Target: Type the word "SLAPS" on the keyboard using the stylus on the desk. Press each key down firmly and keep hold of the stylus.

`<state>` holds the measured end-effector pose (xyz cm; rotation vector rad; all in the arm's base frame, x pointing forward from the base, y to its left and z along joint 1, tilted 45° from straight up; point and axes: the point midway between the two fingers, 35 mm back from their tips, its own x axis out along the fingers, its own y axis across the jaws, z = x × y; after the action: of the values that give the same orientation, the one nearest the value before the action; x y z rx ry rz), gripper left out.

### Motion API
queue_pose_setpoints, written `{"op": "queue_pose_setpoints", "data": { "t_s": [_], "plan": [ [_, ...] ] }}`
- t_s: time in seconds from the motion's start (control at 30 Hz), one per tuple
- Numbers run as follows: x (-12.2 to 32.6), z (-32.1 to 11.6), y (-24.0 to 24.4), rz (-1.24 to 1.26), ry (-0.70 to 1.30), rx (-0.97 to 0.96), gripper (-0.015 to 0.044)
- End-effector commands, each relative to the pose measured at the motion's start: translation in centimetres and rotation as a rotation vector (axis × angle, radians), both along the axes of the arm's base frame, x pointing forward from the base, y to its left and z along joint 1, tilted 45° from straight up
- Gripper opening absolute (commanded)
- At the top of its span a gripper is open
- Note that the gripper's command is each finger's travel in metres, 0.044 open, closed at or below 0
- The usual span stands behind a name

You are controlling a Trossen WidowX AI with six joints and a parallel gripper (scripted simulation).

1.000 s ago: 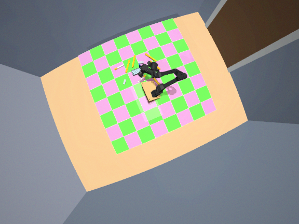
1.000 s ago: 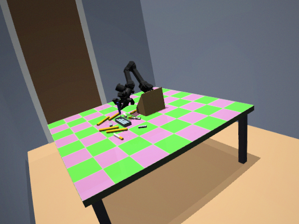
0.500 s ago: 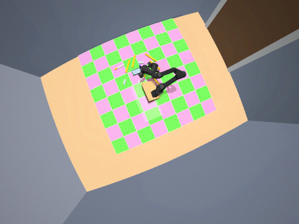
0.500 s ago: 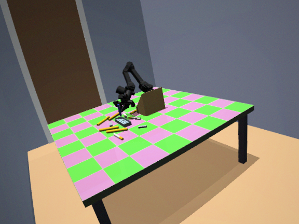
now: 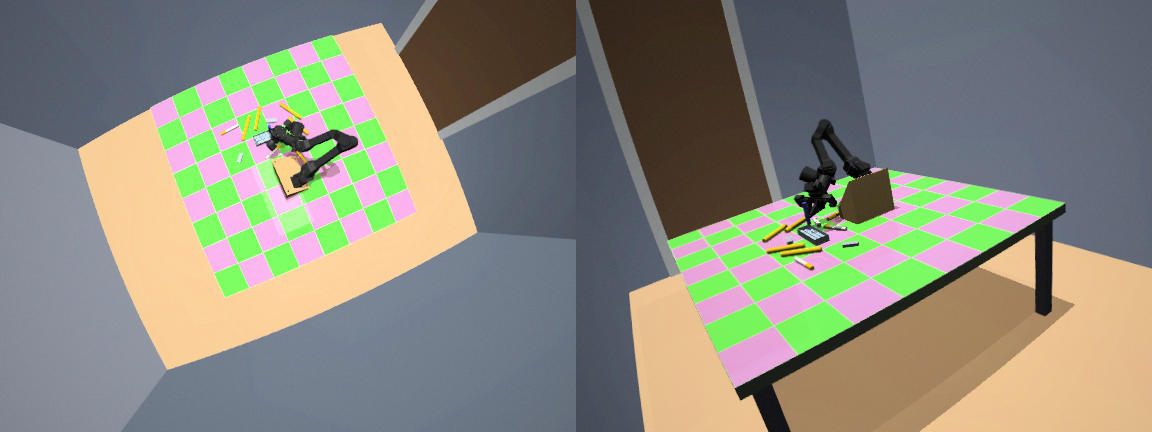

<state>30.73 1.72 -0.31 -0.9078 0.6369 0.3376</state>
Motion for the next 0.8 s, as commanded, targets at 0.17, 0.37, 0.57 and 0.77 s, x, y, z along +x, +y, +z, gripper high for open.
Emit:
{"op": "queue_pose_setpoints", "data": {
  "t_s": [0.17,0.37,0.57,0.77],
  "plan": [
    [0.22,0.17,-0.03,0.006,-0.003,0.001,0.0081],
    [0.22,0.17,-0.03,0.006,-0.003,0.001,0.0081],
    [0.22,0.17,-0.03,0.006,-0.003,0.001,0.0081],
    [0.23,0.04,-0.16,0.006,-0.003,0.000,0.0081]
  ]
}}
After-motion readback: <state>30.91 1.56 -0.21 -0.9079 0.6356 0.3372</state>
